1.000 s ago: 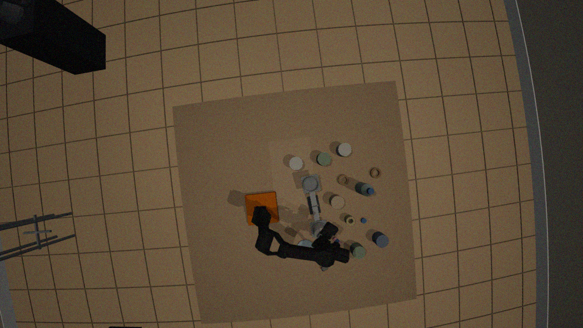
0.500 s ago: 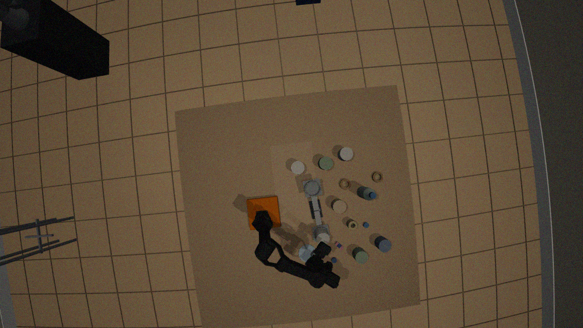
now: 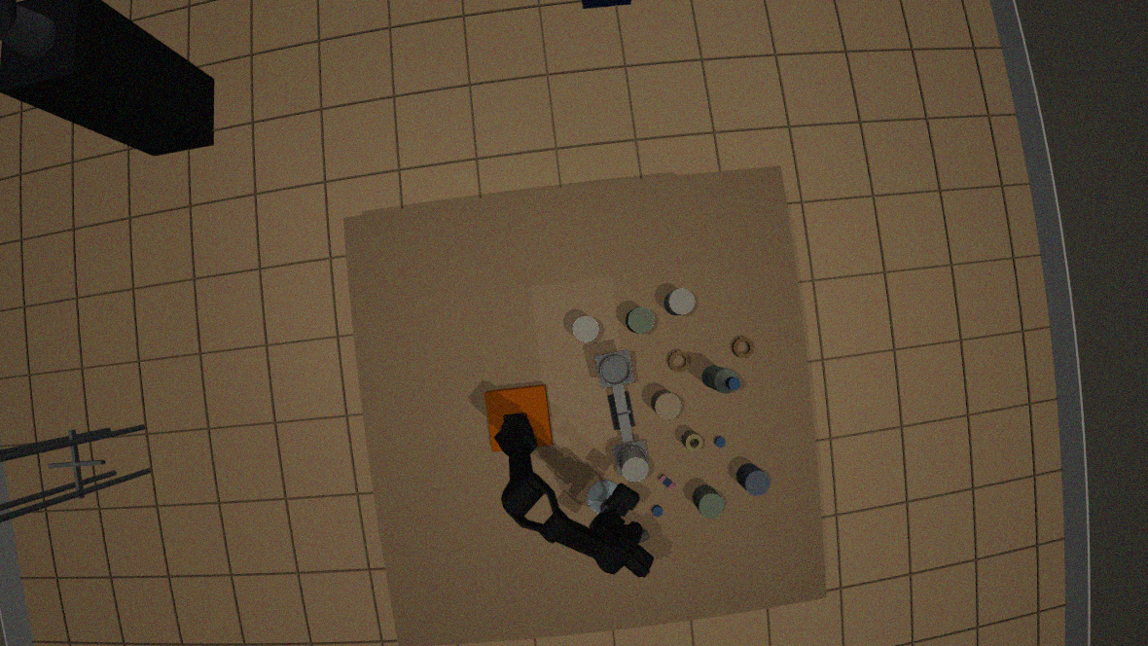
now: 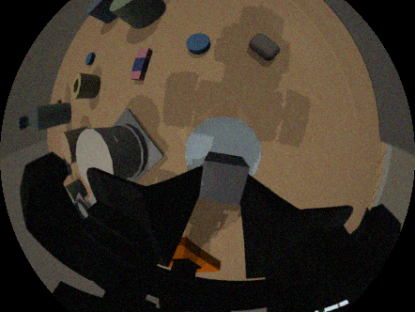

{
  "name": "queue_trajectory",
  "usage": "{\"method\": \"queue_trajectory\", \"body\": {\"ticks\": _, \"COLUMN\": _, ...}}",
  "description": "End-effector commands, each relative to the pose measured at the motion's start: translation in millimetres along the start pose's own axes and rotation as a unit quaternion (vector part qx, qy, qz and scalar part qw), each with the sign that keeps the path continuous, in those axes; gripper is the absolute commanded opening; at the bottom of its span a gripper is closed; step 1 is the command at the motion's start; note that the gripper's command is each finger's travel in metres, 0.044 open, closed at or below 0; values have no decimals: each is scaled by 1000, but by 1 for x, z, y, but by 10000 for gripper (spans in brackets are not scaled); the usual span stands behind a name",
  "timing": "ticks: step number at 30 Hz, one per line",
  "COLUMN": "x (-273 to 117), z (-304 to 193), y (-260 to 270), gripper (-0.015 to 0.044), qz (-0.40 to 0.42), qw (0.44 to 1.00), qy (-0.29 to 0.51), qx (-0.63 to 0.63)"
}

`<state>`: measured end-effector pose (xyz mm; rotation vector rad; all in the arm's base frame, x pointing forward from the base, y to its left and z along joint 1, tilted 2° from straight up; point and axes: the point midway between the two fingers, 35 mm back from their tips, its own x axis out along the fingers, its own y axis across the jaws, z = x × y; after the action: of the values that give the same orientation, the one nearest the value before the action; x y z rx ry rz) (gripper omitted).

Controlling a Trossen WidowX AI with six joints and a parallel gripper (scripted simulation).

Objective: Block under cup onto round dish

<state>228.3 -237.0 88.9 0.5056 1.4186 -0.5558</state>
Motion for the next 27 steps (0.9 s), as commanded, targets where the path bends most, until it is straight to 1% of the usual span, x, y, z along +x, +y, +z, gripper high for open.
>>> {"method": "queue_trajectory", "body": {"ticks": 1, "x": 21, "z": -3, "y": 0, "gripper": 0, "qz": 0, "qw": 1000, "qy": 9, "qx": -2}}
{"method": "queue_trajectory", "body": {"ticks": 3, "x": 29, "z": -4, "y": 0, "gripper": 0, "qz": 0, "qw": 1000, "qy": 9, "qx": -2}}
{"method": "queue_trajectory", "body": {"ticks": 10, "x": 32, "z": -4, "y": 0, "gripper": 0, "qz": 0, "qw": 1000, "qy": 9, "qx": -2}}
{"method": "queue_trajectory", "body": {"ticks": 23, "x": 50, "z": -4, "y": 0, "gripper": 0, "qz": 0, "qw": 1000, "qy": 9, "qx": -2}}
{"method": "queue_trajectory", "body": {"ticks": 27, "x": 45, "z": -3, "y": 0, "gripper": 105, "qz": 1, "qw": 1000, "qy": 6, "qx": 0}}
